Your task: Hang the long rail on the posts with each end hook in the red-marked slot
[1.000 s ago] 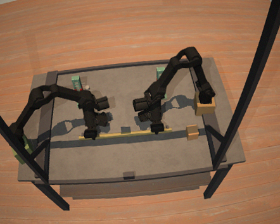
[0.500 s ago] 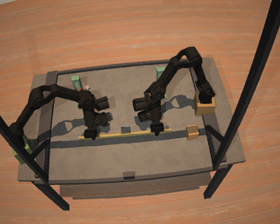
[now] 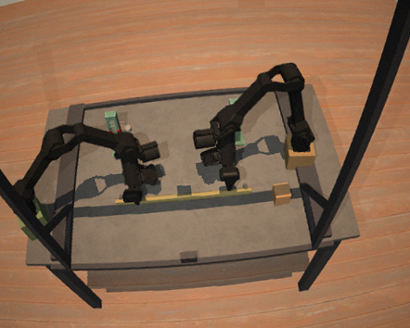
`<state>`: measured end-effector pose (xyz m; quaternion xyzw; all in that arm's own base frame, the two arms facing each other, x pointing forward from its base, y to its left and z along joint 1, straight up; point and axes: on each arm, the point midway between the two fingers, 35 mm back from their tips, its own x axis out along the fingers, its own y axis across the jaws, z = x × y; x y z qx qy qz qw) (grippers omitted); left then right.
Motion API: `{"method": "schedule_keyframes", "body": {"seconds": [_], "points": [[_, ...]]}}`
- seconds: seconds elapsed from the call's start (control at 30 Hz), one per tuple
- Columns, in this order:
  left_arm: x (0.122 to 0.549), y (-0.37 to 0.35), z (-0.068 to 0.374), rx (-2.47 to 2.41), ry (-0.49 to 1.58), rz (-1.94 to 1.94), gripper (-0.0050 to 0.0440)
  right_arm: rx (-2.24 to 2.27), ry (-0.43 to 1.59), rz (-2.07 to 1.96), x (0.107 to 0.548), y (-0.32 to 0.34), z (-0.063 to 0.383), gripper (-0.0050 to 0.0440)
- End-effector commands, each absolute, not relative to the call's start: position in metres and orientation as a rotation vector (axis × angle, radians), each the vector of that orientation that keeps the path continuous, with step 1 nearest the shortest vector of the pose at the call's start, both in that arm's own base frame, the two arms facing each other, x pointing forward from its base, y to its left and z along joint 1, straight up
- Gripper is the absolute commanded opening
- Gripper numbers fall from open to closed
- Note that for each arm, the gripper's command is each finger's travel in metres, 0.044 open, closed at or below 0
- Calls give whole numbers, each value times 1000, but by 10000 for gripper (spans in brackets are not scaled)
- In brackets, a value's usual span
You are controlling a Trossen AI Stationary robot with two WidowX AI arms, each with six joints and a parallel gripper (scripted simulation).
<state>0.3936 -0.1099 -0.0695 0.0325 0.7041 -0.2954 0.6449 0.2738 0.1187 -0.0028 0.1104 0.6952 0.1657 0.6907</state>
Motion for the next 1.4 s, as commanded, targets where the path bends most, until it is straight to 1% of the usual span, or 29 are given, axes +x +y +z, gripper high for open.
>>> {"method": "schedule_keyframes", "body": {"seconds": [0.0, 0.17, 0.27, 0.47, 0.53, 0.77, 1.17, 1.37], "points": [[399, -112, -60, 75, 1574, -681, -50, 244, 1521, 384, 281, 116, 19, 416], [399, -112, -60, 75, 1574, -681, -50, 191, 1586, 300, 279, 124, 8, 296], [399, -112, -60, 75, 1574, -681, -50, 94, 1629, 172, 279, 136, 2, 225], [399, -112, -60, 75, 1574, -681, -50, -108, 1615, -60, 278, 159, -4, 225], [399, -112, -60, 75, 1574, -681, -50, -108, 1615, -60, 278, 159, -4, 225], [399, -112, -60, 75, 1574, -681, -50, -321, 1528, -233, 274, 177, -10, 225], [399, -112, -60, 75, 1574, -681, -50, -377, 1507, -263, 272, 178, -13, 225], [399, -112, -60, 75, 1574, -681, -50, -391, 1524, -268, 269, 169, -25, 225]]}}
